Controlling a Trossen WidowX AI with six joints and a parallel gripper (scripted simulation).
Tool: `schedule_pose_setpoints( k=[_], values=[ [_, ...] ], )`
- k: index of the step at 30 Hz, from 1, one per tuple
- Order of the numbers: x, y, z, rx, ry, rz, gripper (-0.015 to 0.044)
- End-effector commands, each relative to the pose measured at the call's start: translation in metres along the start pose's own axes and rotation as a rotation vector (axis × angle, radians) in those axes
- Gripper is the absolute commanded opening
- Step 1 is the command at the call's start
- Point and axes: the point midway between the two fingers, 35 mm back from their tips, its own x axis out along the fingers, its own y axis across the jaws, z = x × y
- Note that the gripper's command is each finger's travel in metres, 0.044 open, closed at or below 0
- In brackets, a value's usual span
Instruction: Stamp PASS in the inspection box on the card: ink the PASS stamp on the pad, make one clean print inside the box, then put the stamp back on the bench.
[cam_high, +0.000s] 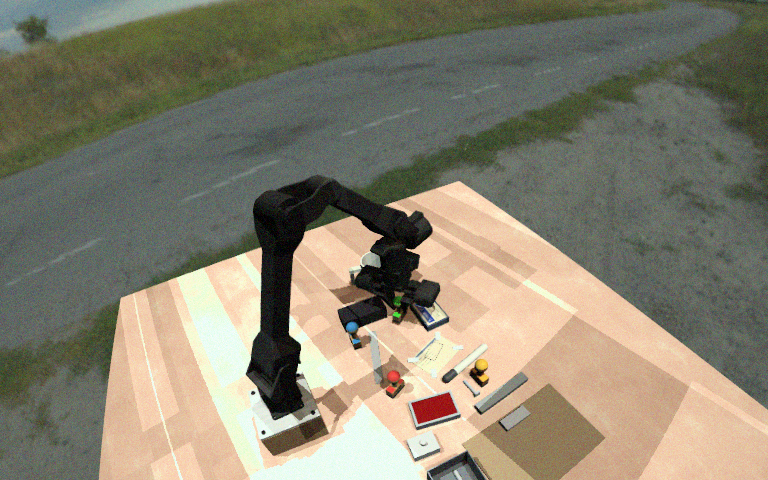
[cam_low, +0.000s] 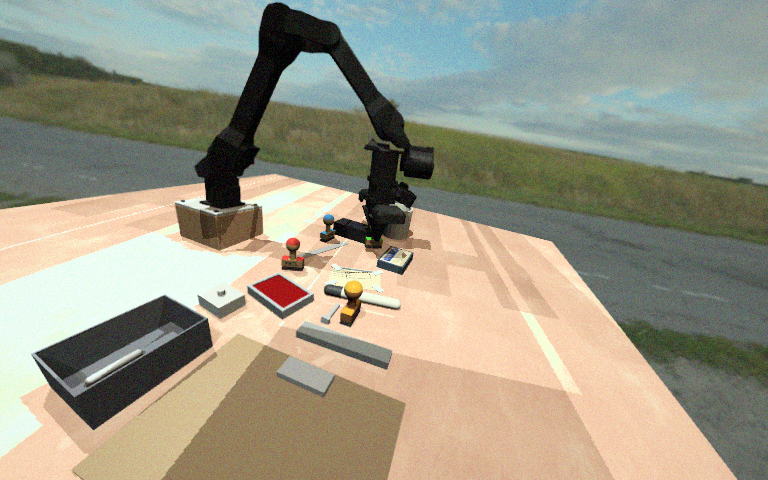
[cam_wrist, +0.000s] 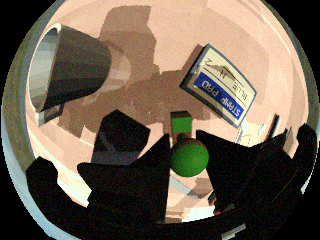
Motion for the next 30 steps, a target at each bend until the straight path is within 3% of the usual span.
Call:
schedule_pose_setpoints(
  k=[1, 5, 15, 19, 26, 30],
  values=[
    [0.008, 0.001, -0.003, 0.004, 0.008, 0.001, 0.0],
    [0.01, 0.001, -0.003, 0.004, 0.008, 0.001, 0.0],
    [0.007, 0.0, -0.001, 0.0, 0.002, 0.001, 0.0262],
    [-0.003, 0.0, 0.001, 0.0, 0.003, 0.001, 0.0262],
    [-0.107, 0.0, 0.0, 0.004, 0.008, 0.001, 0.0262],
    [-0.11, 0.0, 0.0, 0.004, 0.008, 0.001, 0.0262]
  ],
)
